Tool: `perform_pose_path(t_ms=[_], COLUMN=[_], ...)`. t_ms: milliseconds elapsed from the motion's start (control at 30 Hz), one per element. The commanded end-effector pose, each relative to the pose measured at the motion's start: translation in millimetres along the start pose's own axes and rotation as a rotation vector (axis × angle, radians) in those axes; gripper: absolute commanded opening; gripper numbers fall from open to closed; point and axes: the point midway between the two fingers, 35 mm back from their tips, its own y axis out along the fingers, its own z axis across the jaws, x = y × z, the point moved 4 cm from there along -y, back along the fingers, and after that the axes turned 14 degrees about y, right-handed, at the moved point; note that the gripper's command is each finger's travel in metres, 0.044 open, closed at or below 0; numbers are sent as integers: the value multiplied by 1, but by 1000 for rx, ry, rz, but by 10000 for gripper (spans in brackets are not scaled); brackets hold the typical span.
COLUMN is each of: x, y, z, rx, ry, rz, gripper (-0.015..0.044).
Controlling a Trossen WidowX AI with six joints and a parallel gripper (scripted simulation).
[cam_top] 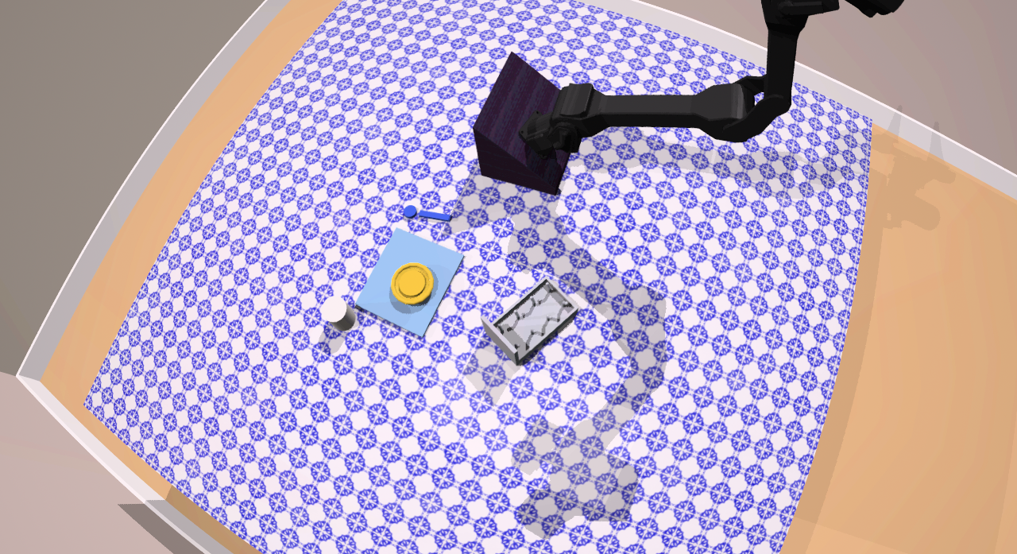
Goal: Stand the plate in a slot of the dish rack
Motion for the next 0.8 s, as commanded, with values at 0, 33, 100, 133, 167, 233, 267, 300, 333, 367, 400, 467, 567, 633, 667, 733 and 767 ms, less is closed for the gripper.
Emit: perform_pose_path(t_ms=[0, 33, 100, 133, 167, 233, 267, 300, 333, 367, 400, 467, 567, 633, 667, 733, 767], x=[1, 3, 12, 16, 21, 29, 33, 38, 41, 44, 47, 54, 62, 67, 70, 75, 77], y=[0, 0, -1, -2, -2, -5, -6, -8, -10, -12, -14, -19, -28, -34, -38, -46, -50], z=[1, 5, 18, 25, 33, 48, 56, 63, 70, 76, 83, 96, 115, 127, 134, 149, 156], rx=[2, 9, 36, 52, 67, 100, 117, 135, 152, 168, 186, 221, 276, 313, 332, 374, 396], ry=[-2, -8, -29, -41, -52, -74, -85, -96, -103, -109, -116, -128, -146, -157, -164, -178, -185], rz=[-3, -13, -49, -69, -89, -128, -148, -167, -187, -205, -224, -260, -314, -348, -366, -403, -421], gripper=[400, 400, 400, 400, 400, 400, 400, 400, 400, 400, 400, 400, 400, 400, 400, 400, 400])
